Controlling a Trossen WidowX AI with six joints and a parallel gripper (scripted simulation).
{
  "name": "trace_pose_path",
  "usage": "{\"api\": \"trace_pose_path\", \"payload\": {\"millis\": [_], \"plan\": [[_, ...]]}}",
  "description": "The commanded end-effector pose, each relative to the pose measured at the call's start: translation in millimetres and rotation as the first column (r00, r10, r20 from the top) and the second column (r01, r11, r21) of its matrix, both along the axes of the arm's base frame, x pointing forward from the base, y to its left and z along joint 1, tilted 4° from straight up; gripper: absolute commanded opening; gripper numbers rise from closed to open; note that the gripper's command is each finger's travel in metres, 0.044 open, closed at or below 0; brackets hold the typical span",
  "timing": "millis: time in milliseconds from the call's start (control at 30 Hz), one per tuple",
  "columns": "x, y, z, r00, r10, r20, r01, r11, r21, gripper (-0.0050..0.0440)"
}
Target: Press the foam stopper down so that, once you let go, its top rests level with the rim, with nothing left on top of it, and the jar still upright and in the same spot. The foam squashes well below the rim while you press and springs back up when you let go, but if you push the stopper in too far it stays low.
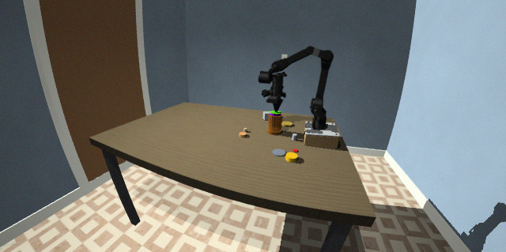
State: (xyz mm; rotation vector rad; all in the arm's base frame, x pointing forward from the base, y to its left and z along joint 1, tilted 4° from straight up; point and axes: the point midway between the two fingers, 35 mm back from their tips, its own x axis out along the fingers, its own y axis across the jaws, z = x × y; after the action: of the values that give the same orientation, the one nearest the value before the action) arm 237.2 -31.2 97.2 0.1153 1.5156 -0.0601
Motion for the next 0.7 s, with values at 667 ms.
{"api": "trace_pose_path", "payload": {"millis": [667], "plan": [[1.4,0.4,2.7,1.0,-0.002,0.023,0.003,1.0,-0.001,0.0]]}}
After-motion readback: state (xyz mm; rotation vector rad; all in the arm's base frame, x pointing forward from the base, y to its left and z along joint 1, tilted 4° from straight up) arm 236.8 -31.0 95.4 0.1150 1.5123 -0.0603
